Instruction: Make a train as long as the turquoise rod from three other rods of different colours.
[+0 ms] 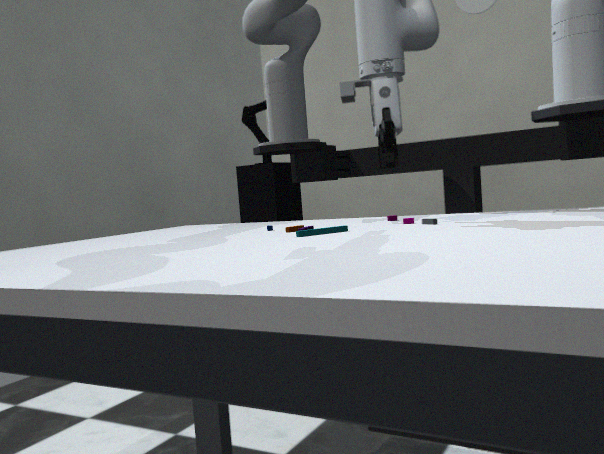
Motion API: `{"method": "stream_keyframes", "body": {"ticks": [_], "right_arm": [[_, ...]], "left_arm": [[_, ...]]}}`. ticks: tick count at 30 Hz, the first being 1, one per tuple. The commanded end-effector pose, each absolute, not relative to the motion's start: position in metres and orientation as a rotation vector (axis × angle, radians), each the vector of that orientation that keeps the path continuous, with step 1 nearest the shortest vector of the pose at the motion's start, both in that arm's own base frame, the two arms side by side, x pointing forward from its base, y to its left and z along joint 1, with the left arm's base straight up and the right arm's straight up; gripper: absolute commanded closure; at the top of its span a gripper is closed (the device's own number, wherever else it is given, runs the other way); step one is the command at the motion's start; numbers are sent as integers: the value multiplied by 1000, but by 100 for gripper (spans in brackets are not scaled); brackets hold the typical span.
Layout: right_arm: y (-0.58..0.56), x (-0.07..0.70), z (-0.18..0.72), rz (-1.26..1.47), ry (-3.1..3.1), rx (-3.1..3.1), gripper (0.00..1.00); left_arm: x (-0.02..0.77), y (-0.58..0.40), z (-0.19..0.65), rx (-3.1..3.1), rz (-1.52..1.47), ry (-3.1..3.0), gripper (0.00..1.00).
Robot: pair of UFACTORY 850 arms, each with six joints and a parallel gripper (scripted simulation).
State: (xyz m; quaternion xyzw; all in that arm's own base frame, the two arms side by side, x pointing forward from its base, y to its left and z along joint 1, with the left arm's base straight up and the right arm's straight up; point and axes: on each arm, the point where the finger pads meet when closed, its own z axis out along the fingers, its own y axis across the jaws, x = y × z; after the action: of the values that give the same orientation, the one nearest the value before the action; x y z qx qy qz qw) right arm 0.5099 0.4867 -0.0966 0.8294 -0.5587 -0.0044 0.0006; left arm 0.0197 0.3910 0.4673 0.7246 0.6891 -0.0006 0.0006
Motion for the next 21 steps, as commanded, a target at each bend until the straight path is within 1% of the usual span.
{"method": "stream_keyframes", "body": {"ticks": [1, 7, 21], "right_arm": [[453, 535, -95, 0, -1967, 2453, 0], [397, 564, -95, 0, -2254, 2192, 0], [394, 566, -95, 0, -2270, 2175, 0]], "left_arm": [[20, 391, 468, 2277, 0, 2165, 0], [20, 391, 468, 2277, 0, 2165, 0], [20, 391, 468, 2277, 0, 2165, 0]]}}
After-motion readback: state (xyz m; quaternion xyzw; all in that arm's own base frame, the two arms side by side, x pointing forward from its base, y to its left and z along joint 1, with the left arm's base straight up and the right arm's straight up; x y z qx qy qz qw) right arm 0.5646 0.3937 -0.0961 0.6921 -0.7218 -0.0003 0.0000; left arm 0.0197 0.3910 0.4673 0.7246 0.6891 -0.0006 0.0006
